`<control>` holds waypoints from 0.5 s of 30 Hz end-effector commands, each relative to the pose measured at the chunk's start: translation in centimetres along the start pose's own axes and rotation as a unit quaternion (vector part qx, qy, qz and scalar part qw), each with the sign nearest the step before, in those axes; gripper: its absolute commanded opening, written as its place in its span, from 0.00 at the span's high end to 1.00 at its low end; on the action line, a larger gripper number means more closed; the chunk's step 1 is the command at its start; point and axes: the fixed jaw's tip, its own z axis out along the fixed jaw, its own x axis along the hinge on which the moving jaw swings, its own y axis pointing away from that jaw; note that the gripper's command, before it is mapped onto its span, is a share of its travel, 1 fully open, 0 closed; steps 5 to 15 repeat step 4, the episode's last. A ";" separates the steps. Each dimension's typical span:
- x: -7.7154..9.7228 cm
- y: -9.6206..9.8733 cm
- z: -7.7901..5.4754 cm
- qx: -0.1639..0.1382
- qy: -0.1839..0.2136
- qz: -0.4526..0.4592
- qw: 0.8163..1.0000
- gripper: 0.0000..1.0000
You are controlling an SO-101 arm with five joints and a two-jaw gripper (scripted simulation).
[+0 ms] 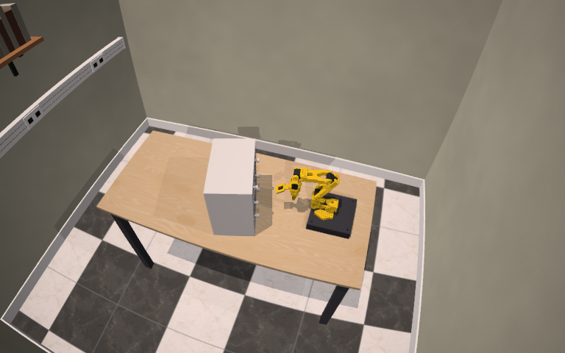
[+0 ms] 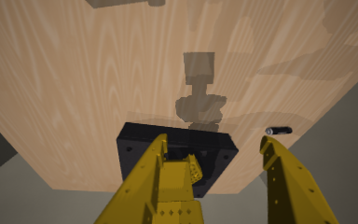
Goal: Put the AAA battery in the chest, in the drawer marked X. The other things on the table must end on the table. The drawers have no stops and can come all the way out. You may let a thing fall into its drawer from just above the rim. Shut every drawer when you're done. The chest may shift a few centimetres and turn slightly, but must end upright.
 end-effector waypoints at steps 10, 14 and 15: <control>0.0 -0.1 0.0 -0.001 0.004 0.003 1.000 0.60; 0.0 -0.1 0.0 -0.001 0.004 0.003 1.000 0.60; 0.0 -0.1 0.0 -0.001 0.004 0.003 1.000 0.60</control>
